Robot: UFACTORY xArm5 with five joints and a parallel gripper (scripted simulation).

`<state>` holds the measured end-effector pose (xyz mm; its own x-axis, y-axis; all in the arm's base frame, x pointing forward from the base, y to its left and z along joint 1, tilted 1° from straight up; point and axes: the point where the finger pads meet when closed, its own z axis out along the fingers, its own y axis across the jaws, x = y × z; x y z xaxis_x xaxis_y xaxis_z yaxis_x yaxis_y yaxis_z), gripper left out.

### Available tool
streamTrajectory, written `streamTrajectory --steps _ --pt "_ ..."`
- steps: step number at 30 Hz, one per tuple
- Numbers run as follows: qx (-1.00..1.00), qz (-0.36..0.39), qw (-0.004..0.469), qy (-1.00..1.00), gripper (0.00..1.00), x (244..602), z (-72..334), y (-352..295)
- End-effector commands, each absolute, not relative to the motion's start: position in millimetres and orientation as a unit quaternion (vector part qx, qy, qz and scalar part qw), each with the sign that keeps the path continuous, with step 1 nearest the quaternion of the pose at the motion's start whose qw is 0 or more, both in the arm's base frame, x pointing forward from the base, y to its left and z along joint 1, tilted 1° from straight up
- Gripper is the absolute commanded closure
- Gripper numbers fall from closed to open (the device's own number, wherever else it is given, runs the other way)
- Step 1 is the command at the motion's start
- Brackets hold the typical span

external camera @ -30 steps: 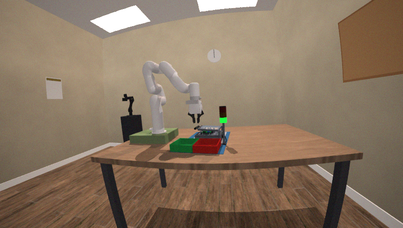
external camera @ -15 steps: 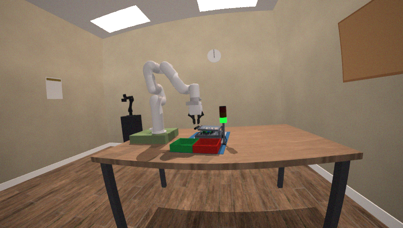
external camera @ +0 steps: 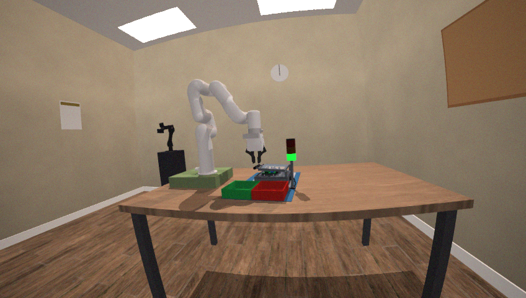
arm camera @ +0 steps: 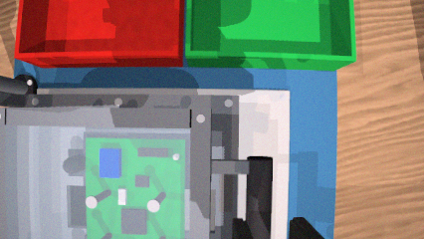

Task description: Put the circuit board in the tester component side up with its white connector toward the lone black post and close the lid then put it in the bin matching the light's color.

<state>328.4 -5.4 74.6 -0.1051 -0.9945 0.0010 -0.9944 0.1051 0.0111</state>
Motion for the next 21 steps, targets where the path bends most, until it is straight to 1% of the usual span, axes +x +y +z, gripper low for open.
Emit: streamTrajectory --steps 1,21 --pt "0.669 -0.003 0.003 -0.743 0.72 330.3 69.1 -5.2" --pt "0.669 -0.003 0.003 -0.743 0.72 330.5 65.1 -5.1"
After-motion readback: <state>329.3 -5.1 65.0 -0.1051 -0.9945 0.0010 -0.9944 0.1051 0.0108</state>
